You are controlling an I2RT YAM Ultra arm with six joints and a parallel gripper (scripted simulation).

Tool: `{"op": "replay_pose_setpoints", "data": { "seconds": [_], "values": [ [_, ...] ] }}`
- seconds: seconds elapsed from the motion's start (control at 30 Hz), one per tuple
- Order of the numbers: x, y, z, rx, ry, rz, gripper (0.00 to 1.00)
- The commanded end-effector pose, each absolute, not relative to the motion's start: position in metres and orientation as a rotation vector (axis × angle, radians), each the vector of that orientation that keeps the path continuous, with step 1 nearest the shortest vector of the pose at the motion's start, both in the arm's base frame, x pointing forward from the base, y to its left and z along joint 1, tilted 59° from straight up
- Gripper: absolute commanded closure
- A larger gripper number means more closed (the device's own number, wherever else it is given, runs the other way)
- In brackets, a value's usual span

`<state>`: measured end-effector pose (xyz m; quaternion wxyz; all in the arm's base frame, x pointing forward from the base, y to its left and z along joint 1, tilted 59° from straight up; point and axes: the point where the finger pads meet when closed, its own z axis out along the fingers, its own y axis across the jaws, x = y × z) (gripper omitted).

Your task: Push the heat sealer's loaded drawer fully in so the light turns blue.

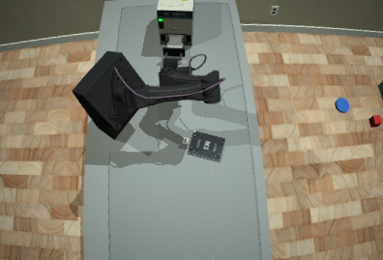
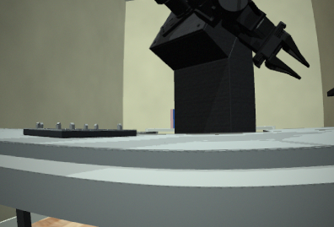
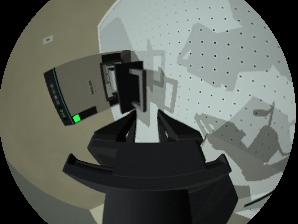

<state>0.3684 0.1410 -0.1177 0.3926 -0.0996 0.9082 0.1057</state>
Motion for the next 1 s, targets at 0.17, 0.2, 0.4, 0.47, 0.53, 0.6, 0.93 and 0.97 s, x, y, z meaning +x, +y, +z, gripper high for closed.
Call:
{"op": "replay_pose_setpoints", "data": {
  "seconds": [0.17, 0.2, 0.4, 0.47, 0.53, 0.6, 0.93, 0.97],
  "values": [
    [0.3668, 0.1563, -0.1150, -0.306, 2.283, 0.307, 0.70],
    [0.3668, 0.1563, -0.1150, -0.306, 2.283, 0.307, 0.70],
    [0.3668, 0.1563, -0.1150, -0.306, 2.283, 0.307, 0.70],
    [0.3668, 0.1563, -0.1150, -0.306, 2.283, 0.307, 0.70],
    [0.3668, 0.1563, -0.1150, -0.306, 2.283, 0.307, 0.70],
    [0.3668, 0.1563, -0.1150, -0.306, 2.283, 0.307, 0.70],
    [0.3720, 0.1586, -0.1223, -0.307, 2.291, 0.305, 0.70],
    [0.3722, 0.1587, -0.1230, -0.307, 2.293, 0.305, 0.70]
  ]
}}
